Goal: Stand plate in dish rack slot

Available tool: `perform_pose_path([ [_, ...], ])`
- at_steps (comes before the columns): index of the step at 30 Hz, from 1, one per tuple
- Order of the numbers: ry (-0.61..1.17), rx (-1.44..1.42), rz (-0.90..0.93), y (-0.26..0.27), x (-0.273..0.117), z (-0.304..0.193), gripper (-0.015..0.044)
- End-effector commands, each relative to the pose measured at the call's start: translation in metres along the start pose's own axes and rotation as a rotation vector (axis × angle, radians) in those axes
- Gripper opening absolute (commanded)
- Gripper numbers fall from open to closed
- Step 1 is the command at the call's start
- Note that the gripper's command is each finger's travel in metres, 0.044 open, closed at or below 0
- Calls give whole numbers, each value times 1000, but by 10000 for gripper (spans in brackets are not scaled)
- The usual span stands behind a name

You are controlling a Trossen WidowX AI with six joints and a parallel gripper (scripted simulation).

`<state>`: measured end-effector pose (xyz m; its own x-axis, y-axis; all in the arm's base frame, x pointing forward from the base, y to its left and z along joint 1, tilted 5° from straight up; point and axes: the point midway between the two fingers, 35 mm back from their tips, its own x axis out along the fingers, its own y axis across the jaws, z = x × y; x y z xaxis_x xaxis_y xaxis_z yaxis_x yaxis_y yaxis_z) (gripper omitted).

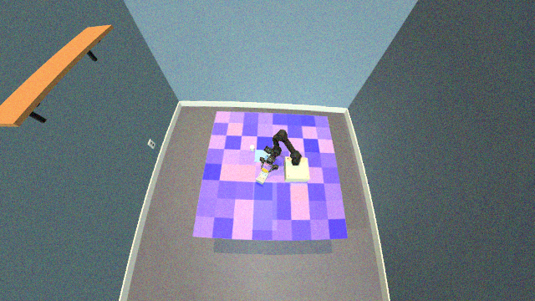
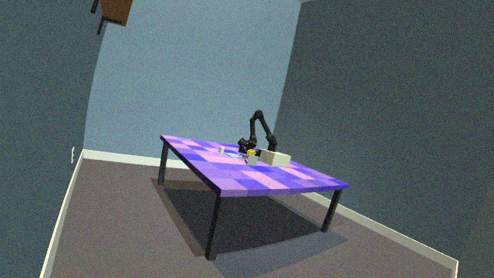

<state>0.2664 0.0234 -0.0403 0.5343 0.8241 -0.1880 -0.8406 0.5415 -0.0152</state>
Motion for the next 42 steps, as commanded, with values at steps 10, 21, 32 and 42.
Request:
perform_pose_path([
  [10,-1,-2,0,3,10,-2,0],
  [21,-1,7,3,6,11,-14,0],
  [32,-2,4,2,5,11,-14,105],
  [42,-2,4,2,5,11,-14,368],
])
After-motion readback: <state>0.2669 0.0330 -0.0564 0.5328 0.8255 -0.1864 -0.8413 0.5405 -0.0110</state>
